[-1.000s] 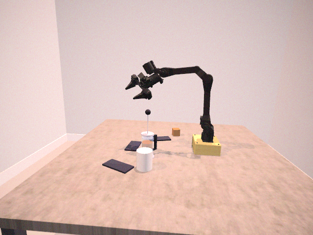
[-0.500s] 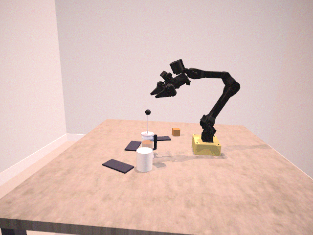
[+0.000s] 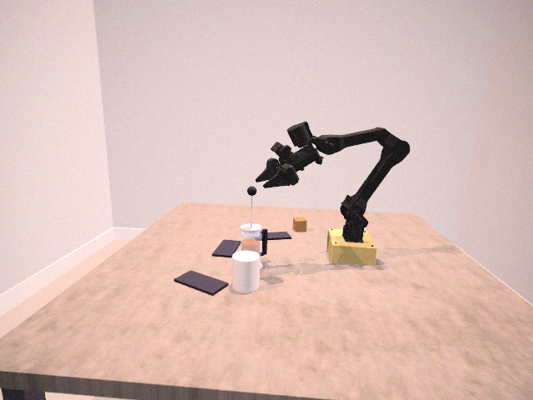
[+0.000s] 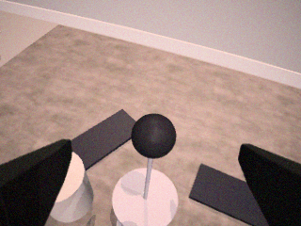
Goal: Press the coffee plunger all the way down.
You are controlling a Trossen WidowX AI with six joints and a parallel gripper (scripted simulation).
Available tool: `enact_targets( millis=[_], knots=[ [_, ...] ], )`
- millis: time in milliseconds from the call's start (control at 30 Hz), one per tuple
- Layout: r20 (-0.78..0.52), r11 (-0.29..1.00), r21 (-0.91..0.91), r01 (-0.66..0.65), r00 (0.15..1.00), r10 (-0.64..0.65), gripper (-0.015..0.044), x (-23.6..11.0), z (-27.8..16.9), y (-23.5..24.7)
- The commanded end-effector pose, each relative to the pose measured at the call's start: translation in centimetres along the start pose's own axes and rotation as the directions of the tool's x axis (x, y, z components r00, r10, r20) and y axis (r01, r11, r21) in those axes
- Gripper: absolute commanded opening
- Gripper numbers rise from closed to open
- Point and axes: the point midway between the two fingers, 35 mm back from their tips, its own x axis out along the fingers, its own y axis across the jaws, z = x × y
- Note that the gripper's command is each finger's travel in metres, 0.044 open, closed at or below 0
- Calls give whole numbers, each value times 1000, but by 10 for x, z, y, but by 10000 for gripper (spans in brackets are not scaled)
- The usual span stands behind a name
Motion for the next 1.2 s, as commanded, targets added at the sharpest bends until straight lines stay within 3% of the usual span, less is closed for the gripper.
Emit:
enact_targets(
  millis=[0,700,1067,1167],
  knots=[
    [-4,1000,6,3,1000,-3,440,5,-1,0],
    [-2,1000,6,1,1000,-1,440,37,-2,0],
    [-2,1000,6,1,1000,-1,151,37,-2,0],
    [-2,1000,6,1,1000,-1,131,37,-2,0]
  ],
)
